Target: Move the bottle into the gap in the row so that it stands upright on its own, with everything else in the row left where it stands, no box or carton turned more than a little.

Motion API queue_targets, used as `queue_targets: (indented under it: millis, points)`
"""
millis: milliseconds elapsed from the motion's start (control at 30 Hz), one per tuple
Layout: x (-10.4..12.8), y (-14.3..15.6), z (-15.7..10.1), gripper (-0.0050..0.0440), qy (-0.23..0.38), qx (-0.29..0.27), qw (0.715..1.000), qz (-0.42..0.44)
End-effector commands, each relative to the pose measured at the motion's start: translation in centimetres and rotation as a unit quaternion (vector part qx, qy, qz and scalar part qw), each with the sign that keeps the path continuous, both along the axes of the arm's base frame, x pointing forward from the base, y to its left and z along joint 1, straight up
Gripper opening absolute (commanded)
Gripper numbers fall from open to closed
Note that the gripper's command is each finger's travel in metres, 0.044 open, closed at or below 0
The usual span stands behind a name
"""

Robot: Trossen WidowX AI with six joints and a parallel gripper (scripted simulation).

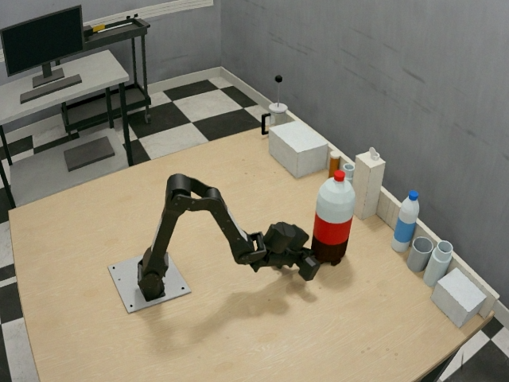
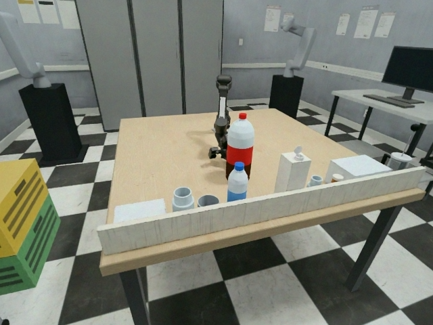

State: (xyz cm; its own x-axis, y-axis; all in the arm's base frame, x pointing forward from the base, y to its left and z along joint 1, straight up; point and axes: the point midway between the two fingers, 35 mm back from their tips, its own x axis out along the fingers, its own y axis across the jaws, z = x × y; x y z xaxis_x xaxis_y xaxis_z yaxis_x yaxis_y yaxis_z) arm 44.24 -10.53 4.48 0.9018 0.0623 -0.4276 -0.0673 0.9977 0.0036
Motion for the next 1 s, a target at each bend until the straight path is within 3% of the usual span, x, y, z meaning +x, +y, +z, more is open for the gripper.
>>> queue_targets:
  millis: [0,967]
  points:
    - [0.93,0.06,0.78,-0.005,-0.01,-0.002,1.0,0.003]
    - [1.57,0.08,0.82,-0.005,-0.011,-0.003,1.0,0.002]
